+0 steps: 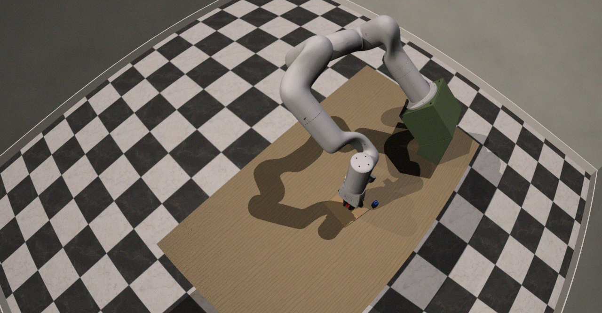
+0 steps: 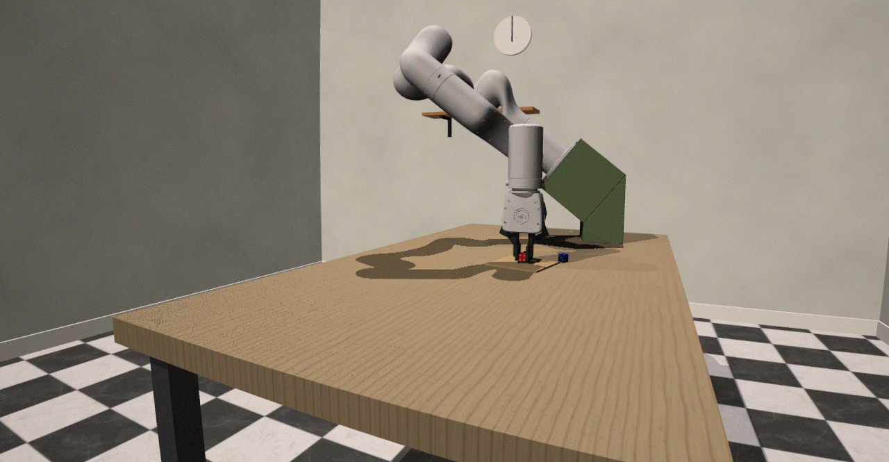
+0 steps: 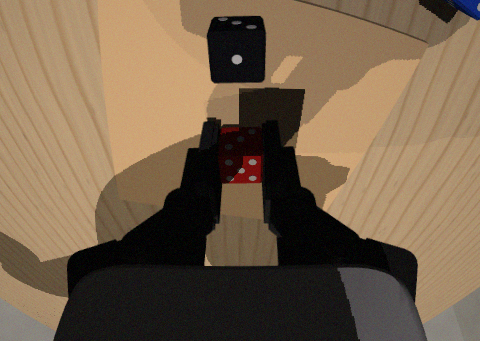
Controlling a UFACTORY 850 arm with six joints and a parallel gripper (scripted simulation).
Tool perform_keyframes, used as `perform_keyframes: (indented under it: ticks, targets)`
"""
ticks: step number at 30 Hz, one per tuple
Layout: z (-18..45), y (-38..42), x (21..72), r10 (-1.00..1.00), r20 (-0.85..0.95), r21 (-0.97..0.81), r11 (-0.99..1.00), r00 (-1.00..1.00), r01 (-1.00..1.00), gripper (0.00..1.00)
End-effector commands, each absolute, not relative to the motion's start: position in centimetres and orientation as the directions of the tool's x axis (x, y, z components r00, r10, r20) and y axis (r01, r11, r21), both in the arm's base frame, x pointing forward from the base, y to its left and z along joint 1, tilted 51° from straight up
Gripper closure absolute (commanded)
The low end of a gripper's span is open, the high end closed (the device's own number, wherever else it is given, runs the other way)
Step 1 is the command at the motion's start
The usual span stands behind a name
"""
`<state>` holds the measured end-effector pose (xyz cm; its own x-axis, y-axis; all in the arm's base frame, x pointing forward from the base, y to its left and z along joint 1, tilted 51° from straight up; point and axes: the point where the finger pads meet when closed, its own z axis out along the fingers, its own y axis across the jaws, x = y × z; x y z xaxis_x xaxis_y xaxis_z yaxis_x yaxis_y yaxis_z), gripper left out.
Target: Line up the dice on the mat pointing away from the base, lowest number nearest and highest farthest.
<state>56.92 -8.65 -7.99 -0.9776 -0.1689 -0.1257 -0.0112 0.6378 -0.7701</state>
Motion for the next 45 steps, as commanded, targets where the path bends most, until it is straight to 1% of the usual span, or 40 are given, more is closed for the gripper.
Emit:
perform_keyframes:
  ticks: [1, 45]
  targets:
    - [-7.96, -8.60, 56.97, -0.170, -0.127, -0.770, 0.638, -0.977, -0.011, 0.85]
    - [-8.19, -8.88, 57.04, -0.170, -0.127, -0.770, 0.638, -0.977, -0.011, 0.85]
